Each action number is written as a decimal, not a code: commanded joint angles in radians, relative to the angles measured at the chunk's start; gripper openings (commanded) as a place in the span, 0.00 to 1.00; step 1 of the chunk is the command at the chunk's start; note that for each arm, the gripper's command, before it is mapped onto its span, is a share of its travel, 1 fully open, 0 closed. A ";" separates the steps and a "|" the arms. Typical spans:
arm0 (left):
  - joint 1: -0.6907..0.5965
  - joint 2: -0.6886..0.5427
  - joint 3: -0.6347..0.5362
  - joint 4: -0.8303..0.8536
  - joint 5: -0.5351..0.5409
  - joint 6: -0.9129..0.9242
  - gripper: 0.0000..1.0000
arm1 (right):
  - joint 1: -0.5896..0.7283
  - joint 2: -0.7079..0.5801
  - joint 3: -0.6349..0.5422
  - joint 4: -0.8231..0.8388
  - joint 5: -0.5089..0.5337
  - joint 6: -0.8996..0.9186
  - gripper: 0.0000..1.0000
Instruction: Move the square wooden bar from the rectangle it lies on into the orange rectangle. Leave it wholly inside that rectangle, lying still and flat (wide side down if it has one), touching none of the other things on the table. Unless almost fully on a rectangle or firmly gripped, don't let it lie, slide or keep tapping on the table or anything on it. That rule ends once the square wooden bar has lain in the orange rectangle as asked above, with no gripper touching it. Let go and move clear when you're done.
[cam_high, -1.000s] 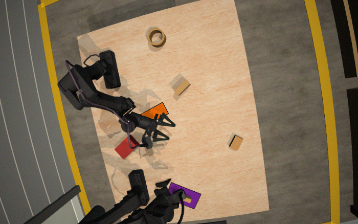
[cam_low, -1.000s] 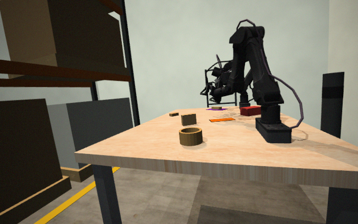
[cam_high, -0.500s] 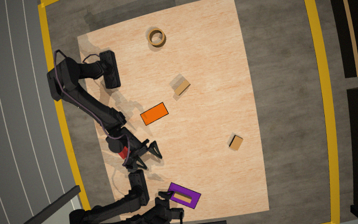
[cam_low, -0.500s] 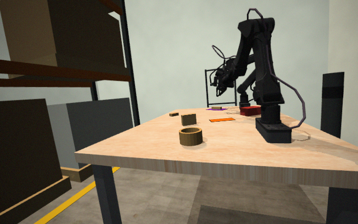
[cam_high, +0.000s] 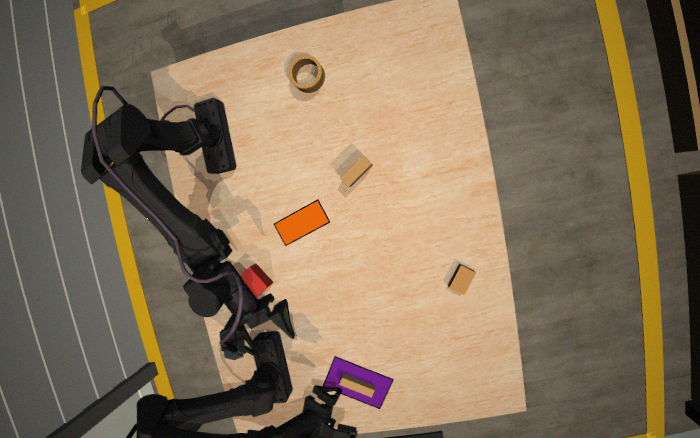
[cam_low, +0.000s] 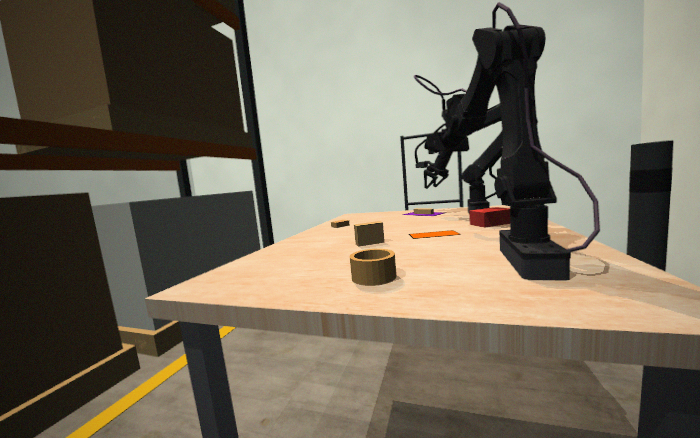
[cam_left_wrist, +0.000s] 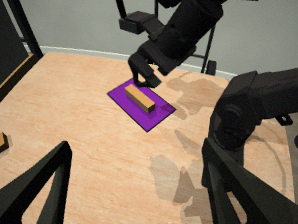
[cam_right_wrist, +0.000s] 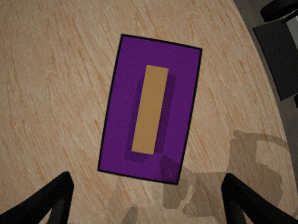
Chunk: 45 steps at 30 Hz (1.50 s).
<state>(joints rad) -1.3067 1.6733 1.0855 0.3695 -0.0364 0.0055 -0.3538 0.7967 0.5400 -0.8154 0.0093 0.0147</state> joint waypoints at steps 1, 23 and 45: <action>0.001 -0.029 0.036 -0.016 0.015 -0.010 1.00 | -0.013 -0.025 -0.006 0.005 -0.007 0.000 1.00; 0.001 -0.029 0.036 -0.017 0.016 -0.010 1.00 | -0.021 0.592 0.220 0.042 -0.014 0.128 0.48; 0.001 -0.029 0.036 -0.017 0.016 -0.010 1.00 | -0.026 0.874 0.304 0.082 -0.014 0.147 0.48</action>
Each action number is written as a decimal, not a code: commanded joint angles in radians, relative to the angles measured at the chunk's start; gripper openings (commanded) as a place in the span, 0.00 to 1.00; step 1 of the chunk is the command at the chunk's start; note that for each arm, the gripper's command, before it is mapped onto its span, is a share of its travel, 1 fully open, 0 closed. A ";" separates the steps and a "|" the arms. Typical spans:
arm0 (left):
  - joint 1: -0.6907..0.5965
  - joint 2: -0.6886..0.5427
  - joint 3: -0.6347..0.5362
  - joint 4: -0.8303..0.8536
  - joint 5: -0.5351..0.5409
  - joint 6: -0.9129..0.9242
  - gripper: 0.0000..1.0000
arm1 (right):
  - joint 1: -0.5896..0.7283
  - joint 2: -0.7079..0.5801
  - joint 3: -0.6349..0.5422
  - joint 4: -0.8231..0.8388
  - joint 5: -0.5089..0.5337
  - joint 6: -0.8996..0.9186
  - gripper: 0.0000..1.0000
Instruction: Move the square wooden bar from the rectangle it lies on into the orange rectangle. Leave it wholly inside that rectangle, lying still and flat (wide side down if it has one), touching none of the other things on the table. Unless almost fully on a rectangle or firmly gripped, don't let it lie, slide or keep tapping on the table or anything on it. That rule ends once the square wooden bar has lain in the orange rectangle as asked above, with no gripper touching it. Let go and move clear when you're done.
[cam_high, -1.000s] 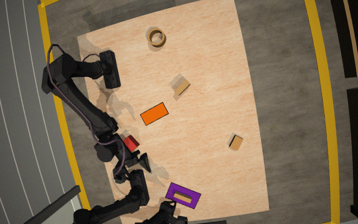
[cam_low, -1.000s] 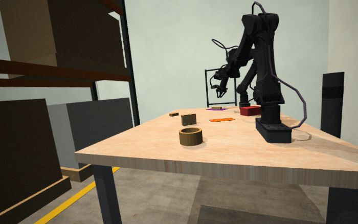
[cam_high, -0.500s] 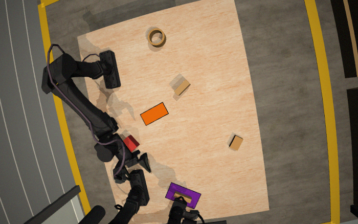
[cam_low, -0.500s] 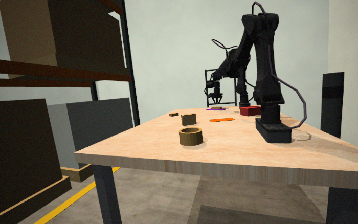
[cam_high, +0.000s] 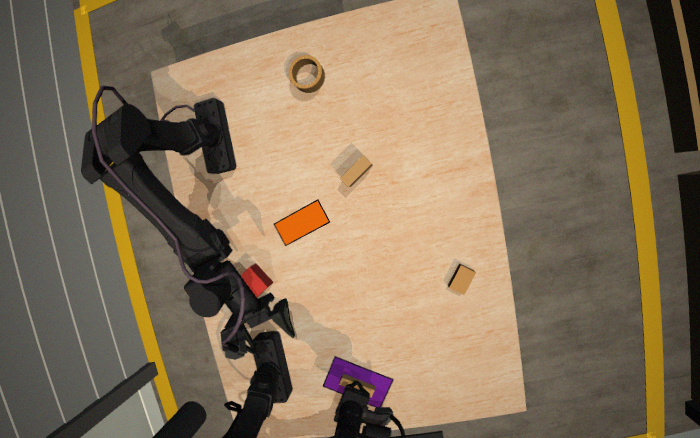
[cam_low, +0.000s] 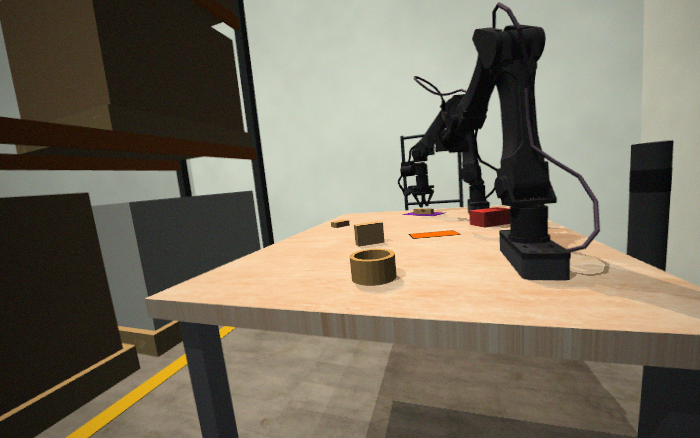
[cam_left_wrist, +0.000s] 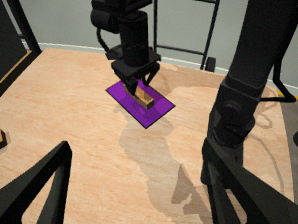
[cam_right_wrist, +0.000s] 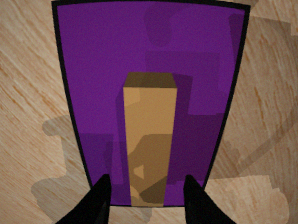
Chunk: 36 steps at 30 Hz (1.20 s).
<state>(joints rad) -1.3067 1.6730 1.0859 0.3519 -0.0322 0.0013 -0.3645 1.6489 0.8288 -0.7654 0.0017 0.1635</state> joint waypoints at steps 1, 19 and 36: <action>0.001 -0.029 0.035 0.001 0.011 -0.006 1.00 | -0.016 0.027 0.014 0.038 -0.006 -0.004 0.48; 0.001 -0.029 0.035 0.001 0.011 -0.006 1.00 | -0.017 0.091 -0.032 0.136 -0.006 -0.007 0.48; 0.001 -0.029 0.035 0.001 0.011 -0.006 1.00 | -0.007 0.069 -0.038 0.140 -0.006 0.006 0.22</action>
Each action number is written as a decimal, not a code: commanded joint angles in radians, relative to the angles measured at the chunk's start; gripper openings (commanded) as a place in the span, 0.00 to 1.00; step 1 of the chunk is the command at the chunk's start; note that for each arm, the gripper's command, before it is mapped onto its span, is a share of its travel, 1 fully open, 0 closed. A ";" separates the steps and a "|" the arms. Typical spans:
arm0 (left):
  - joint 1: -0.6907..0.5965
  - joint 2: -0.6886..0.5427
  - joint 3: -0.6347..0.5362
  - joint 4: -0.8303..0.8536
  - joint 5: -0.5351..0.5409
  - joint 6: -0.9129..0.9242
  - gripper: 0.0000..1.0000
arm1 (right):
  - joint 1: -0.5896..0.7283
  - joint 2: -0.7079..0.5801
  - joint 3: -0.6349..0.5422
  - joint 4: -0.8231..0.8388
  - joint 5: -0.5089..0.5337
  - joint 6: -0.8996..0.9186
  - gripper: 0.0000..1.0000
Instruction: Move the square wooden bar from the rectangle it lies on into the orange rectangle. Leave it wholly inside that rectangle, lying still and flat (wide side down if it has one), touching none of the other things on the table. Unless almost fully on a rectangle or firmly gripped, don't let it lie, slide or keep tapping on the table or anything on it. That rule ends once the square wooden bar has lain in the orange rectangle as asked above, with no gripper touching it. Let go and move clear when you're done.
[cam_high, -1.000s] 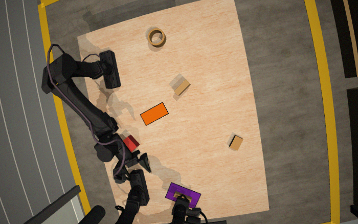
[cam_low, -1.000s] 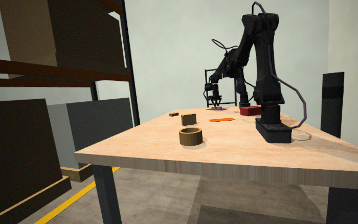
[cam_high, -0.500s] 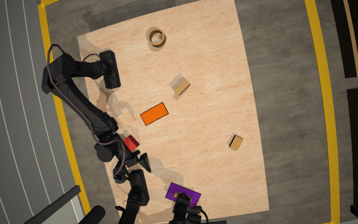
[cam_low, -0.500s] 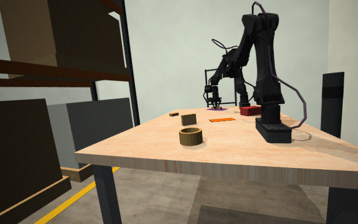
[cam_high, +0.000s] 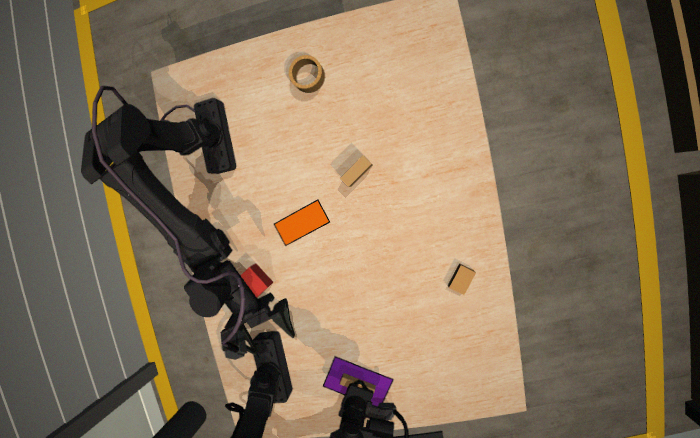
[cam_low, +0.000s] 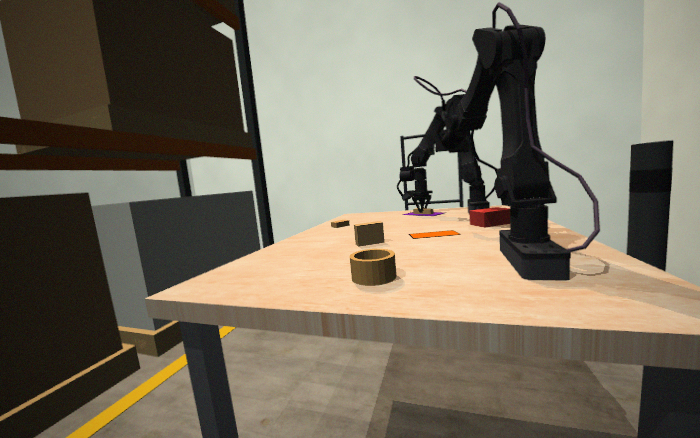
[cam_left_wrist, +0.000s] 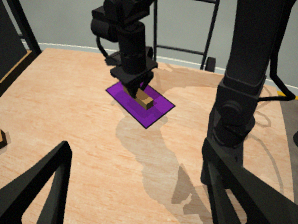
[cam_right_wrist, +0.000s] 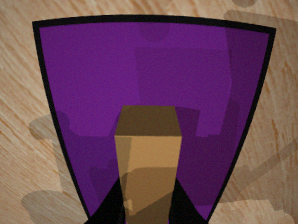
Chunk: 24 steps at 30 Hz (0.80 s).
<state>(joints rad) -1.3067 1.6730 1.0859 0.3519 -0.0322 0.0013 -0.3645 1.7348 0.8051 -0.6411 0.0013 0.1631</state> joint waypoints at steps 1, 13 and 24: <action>0.001 -0.029 0.035 0.001 0.011 -0.006 1.00 | -0.007 -0.016 -0.015 0.015 -0.006 0.007 0.22; 0.001 -0.029 0.035 0.001 0.011 -0.006 1.00 | -0.005 -0.056 0.028 -0.068 -0.006 0.010 0.19; 0.001 -0.029 0.035 0.001 0.011 -0.006 1.00 | -0.003 -0.168 0.154 -0.303 -0.005 0.011 0.19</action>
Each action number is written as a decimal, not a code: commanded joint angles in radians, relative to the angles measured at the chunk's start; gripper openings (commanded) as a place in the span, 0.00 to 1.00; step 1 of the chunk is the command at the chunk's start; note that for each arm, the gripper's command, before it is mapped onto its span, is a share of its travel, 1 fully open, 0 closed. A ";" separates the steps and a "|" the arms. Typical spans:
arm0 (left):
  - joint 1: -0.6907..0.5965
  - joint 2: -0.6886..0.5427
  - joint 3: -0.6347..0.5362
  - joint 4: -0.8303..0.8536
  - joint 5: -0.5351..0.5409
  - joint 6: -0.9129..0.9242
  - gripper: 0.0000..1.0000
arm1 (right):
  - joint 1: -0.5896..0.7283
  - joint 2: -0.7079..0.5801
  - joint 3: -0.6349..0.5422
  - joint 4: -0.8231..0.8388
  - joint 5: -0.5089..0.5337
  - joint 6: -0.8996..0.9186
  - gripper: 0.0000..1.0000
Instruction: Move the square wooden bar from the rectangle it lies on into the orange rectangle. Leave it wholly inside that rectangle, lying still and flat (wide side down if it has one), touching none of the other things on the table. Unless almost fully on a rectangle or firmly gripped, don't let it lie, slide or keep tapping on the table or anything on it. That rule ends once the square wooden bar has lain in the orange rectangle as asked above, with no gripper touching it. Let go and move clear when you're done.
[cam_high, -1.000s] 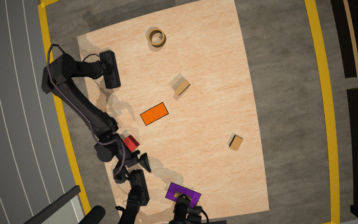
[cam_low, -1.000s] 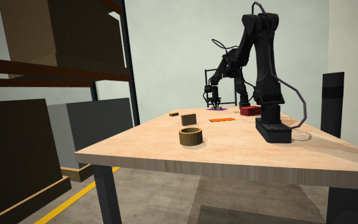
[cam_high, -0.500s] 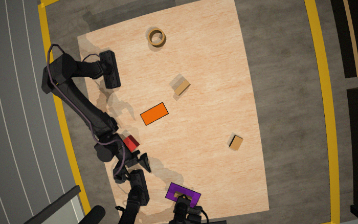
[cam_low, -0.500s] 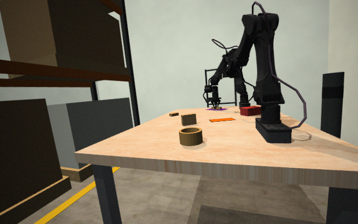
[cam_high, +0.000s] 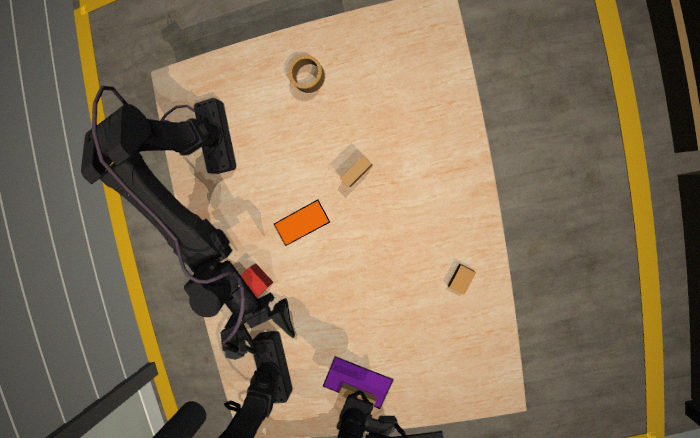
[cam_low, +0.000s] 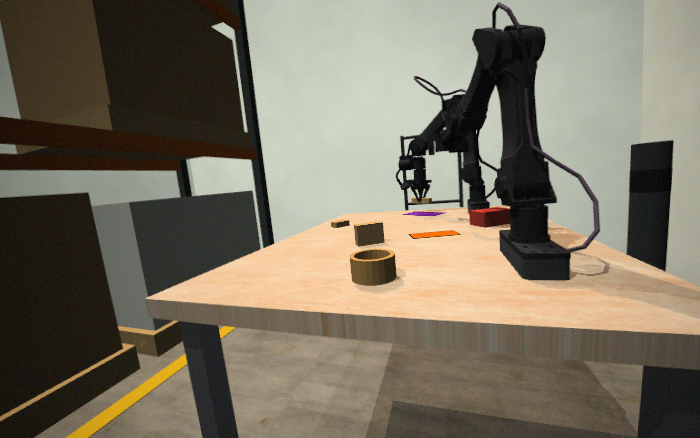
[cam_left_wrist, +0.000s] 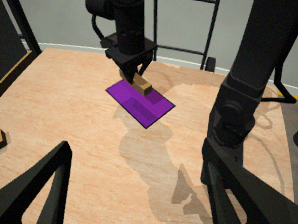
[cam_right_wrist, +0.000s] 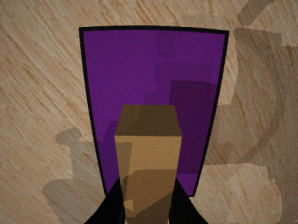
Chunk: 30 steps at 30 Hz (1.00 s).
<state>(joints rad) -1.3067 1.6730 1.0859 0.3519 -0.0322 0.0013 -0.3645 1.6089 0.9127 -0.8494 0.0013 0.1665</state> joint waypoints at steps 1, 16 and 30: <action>0.001 -0.029 0.035 0.001 0.011 -0.006 1.00 | -0.003 -0.042 0.051 -0.100 -0.005 0.007 0.19; 0.065 -0.321 -0.022 -0.517 -0.022 -0.025 1.00 | -0.004 -0.042 0.057 -0.110 -0.006 0.007 0.19; 0.162 -0.886 -0.042 -1.151 -0.041 -0.033 1.00 | -0.004 -0.033 0.046 -0.098 -0.001 0.002 0.19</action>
<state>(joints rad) -1.1629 0.8845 1.0557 -0.6048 -0.0589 -0.0227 -0.3645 1.5879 0.9470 -0.9455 0.0013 0.1665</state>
